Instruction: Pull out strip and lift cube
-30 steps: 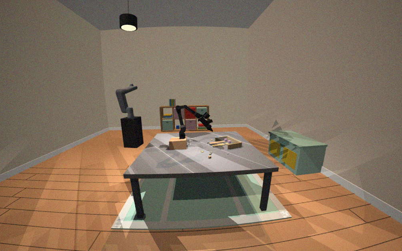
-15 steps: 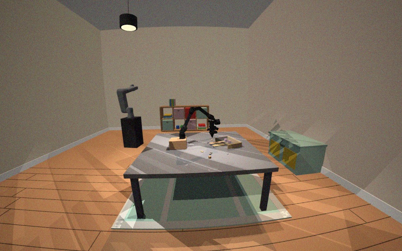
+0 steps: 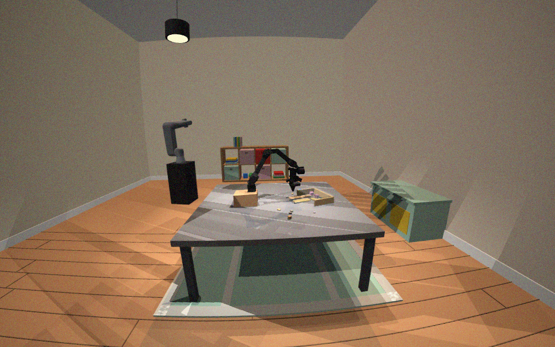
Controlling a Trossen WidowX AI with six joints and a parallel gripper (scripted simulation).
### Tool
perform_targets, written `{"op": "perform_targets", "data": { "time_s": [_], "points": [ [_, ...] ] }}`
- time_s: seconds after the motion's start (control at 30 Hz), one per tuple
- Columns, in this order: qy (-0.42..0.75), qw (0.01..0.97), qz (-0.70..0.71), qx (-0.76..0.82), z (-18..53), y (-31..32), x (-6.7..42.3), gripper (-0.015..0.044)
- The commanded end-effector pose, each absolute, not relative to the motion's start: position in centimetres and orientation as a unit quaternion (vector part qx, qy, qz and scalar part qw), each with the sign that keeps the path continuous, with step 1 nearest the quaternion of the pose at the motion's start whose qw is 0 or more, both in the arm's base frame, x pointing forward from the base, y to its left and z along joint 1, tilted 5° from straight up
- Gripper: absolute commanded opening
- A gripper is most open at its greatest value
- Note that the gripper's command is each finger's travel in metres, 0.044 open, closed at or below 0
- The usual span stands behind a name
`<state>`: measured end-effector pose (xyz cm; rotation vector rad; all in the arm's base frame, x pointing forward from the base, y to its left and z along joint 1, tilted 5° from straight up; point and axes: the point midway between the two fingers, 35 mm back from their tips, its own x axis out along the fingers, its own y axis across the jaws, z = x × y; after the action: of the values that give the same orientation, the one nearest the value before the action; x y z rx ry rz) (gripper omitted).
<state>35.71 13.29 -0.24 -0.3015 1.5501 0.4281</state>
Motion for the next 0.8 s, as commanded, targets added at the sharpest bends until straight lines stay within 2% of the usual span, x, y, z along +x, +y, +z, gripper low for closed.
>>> {"op": "perform_targets", "data": {
  "time_s": [0.0,0.77],
  "points": [
    [0.692,0.682,0.191,-0.139,-1.1,13.3,35.6,0.0000],
    [0.692,0.682,0.191,-0.139,-4.9,13.5,35.2,0.0000]
  ]
}}
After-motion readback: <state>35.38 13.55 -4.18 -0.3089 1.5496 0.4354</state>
